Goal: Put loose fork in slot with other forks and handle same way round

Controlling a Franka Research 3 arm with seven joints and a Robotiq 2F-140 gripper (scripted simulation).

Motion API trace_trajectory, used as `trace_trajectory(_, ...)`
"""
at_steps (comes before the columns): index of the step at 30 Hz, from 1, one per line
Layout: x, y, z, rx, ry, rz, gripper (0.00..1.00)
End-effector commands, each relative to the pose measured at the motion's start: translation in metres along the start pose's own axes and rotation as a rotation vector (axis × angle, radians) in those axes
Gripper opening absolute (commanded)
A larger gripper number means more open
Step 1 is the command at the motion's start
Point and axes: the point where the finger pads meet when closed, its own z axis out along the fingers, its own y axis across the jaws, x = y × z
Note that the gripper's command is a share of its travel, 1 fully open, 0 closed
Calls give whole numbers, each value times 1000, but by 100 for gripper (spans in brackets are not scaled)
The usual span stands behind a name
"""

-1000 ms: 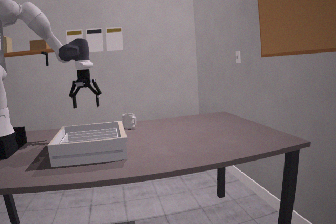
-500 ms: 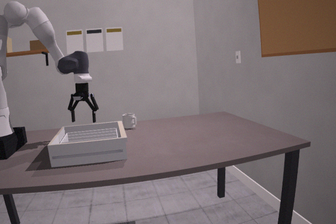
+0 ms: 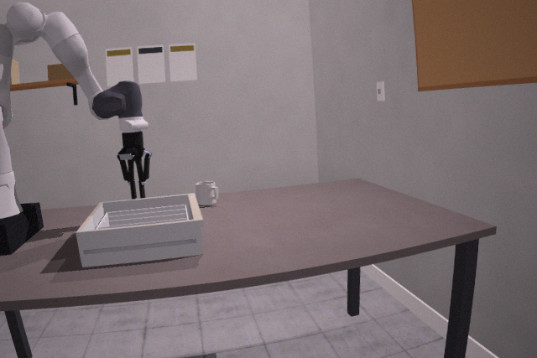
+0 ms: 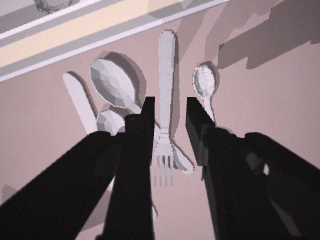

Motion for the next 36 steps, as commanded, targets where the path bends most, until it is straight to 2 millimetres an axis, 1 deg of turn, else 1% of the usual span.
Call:
trace_trajectory(1,-1,-2,0,6,-3,6,27)
trace_trajectory(27,-1,-2,1,6,-3,6,27)
trace_trajectory(36,-1,-2,7,6,-3,6,27)
